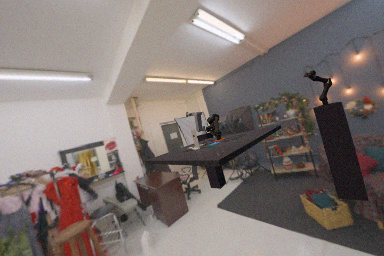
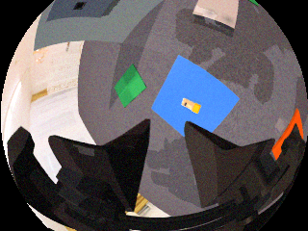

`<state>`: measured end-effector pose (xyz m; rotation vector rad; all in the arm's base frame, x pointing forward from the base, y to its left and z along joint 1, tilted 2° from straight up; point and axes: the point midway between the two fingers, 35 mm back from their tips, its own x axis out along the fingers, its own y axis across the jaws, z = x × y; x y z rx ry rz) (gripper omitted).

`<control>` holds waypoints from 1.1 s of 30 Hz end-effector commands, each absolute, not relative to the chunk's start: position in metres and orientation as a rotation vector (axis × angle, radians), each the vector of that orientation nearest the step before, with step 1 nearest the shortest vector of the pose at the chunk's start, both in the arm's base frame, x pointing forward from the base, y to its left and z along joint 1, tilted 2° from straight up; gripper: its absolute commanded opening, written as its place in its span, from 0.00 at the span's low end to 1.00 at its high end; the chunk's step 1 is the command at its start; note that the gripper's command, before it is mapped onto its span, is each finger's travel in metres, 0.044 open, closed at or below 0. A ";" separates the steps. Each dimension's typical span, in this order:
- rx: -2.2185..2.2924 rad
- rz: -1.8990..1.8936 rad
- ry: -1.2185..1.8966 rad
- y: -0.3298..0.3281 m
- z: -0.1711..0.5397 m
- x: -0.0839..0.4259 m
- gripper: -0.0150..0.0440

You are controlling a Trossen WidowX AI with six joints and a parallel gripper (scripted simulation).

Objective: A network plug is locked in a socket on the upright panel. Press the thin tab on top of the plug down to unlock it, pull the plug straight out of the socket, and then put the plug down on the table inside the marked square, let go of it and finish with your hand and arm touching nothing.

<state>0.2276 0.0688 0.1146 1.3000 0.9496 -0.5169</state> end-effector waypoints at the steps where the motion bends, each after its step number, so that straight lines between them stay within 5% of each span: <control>1: 1.298 -0.511 0.955 0.069 0.121 0.226 0.52; 33: 1.299 -0.516 0.951 0.068 0.178 0.227 0.52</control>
